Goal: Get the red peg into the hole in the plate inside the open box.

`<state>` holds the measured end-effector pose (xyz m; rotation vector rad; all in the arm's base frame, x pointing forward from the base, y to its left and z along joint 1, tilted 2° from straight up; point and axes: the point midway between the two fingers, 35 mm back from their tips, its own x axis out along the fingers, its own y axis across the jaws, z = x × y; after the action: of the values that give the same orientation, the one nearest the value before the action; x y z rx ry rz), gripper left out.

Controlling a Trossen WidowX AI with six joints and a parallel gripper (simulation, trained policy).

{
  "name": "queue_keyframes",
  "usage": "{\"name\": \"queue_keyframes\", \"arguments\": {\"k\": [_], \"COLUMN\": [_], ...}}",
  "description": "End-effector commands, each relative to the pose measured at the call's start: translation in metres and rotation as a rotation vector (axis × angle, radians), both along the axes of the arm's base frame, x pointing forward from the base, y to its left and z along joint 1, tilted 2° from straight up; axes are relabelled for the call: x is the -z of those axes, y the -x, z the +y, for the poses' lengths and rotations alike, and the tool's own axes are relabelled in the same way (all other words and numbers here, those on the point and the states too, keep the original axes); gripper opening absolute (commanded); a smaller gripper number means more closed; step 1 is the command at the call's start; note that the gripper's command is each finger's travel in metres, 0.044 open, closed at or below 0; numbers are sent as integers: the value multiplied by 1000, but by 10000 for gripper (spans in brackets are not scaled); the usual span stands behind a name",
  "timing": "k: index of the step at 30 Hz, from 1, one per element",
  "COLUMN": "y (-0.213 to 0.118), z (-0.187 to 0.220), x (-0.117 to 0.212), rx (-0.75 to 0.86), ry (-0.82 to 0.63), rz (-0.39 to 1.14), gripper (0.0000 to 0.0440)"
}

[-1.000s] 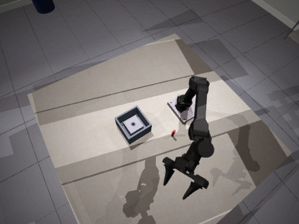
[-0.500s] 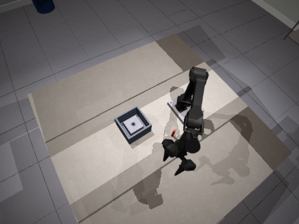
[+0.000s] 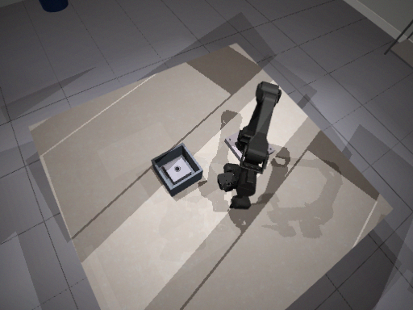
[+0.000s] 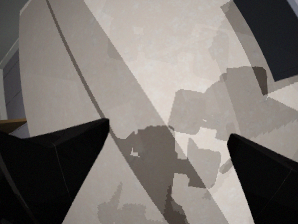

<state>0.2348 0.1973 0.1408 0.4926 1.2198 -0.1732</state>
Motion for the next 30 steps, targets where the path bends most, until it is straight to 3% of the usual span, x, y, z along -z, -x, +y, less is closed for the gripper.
{"name": "queue_keyframes", "arguments": {"k": [1, 11, 25, 27, 30], "y": [15, 48, 62, 63, 67], "z": [-16, -51, -60, -60, -62], "x": [9, 43, 100, 106, 111], "rx": [64, 254, 397, 416, 441], "ry": [17, 51, -3, -10, -17], "rz": [71, 222, 266, 271, 289], "gripper": [440, 440, 436, 415, 342]}}
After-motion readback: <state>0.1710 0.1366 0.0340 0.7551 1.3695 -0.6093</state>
